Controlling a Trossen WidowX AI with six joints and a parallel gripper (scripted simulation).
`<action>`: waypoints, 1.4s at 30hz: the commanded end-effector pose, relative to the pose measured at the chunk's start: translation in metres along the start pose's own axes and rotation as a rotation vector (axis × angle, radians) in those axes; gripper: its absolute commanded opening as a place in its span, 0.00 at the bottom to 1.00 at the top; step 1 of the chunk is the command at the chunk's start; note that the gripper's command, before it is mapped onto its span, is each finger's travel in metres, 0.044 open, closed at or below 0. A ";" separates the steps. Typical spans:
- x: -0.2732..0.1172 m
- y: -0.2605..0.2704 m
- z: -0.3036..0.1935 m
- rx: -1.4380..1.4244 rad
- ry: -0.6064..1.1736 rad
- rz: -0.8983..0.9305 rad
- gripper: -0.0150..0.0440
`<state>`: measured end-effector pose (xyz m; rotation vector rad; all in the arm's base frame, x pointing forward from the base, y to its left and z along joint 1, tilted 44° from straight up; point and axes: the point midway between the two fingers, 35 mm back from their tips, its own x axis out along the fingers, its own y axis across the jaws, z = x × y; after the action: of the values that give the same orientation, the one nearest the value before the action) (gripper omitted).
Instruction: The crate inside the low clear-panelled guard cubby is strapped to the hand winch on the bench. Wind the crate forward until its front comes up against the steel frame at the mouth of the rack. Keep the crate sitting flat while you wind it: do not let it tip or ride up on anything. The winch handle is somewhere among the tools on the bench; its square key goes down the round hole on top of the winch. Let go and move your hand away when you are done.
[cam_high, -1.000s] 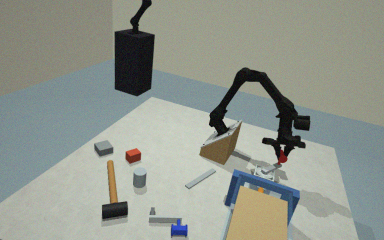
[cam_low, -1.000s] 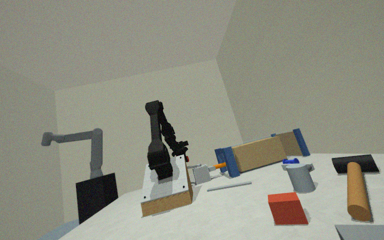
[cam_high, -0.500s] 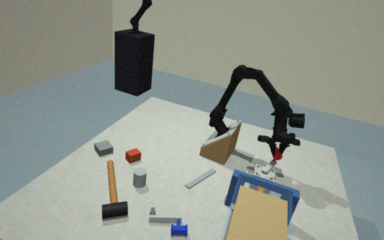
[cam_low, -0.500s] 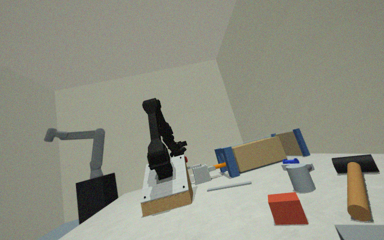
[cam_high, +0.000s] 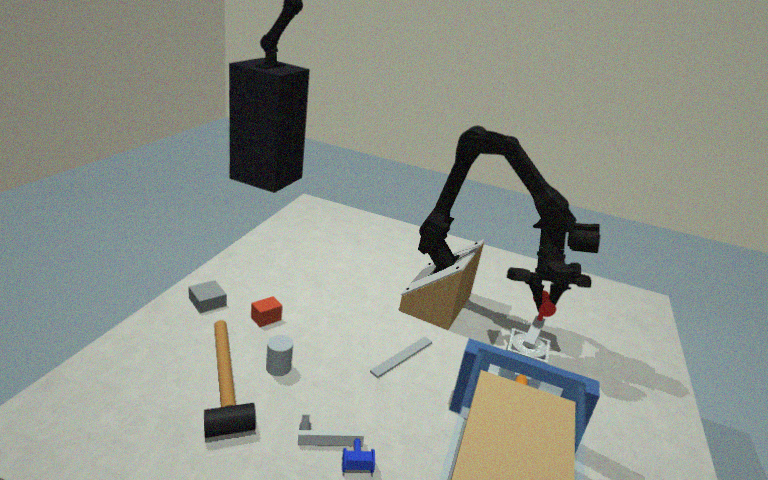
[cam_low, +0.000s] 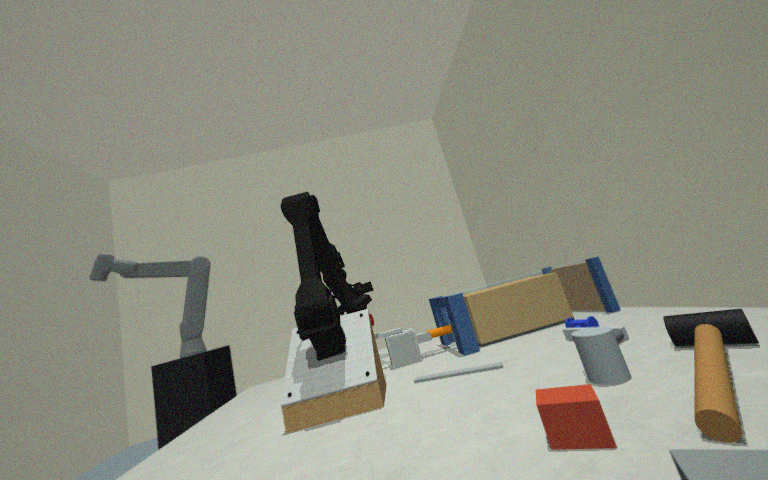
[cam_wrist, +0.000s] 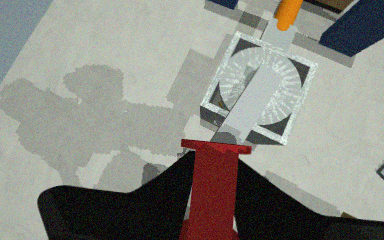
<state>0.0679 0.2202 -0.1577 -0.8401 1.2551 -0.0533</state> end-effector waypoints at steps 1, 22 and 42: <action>0.000 -0.015 -0.008 -0.011 0.015 -0.024 0.25; -0.002 -0.060 -0.010 -0.012 0.015 -0.028 0.25; 0.001 -0.090 -0.001 -0.011 0.015 -0.030 0.25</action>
<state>0.0951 0.1649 -0.1106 -0.8456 1.2798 -0.0586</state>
